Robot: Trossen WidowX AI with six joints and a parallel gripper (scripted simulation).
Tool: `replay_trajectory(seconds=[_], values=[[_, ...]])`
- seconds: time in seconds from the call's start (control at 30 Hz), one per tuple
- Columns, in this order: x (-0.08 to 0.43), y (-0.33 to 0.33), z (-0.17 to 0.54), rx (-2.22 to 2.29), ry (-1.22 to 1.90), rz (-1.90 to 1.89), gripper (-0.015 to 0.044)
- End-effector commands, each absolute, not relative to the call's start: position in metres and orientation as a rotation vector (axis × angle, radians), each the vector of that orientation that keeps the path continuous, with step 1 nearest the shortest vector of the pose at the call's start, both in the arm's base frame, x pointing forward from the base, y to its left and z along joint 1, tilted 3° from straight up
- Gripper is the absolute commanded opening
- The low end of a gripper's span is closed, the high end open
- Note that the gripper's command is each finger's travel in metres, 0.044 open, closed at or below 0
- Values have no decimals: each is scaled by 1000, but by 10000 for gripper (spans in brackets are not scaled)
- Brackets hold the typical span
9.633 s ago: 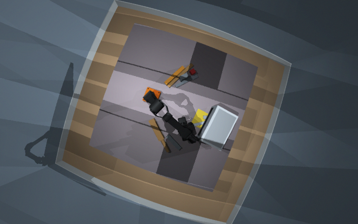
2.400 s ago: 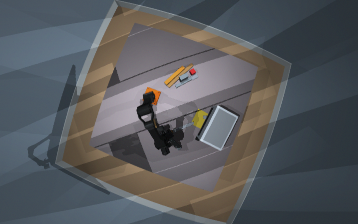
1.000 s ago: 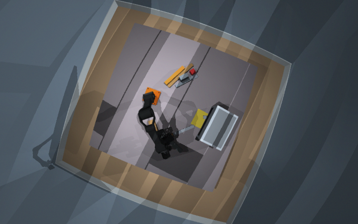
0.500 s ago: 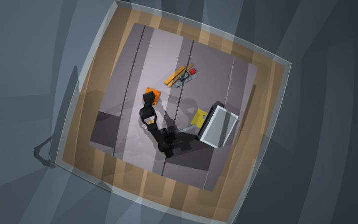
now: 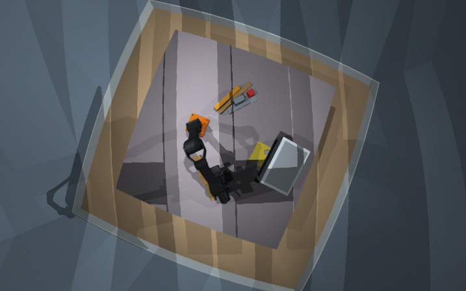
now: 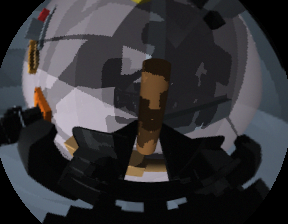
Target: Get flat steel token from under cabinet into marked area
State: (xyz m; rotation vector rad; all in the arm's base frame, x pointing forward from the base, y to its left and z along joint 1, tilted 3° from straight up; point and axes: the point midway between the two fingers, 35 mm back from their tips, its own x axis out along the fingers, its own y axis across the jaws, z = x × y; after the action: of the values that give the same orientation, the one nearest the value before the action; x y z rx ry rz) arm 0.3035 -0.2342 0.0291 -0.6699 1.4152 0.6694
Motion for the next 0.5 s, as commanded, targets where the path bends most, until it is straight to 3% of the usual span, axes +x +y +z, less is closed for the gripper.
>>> replay_trajectory(seconds=[0.0, 0.47], values=[[310, -228, 30, -673, 1407, 670, 0], [311, -226, 30, -674, 1407, 671, 0]])
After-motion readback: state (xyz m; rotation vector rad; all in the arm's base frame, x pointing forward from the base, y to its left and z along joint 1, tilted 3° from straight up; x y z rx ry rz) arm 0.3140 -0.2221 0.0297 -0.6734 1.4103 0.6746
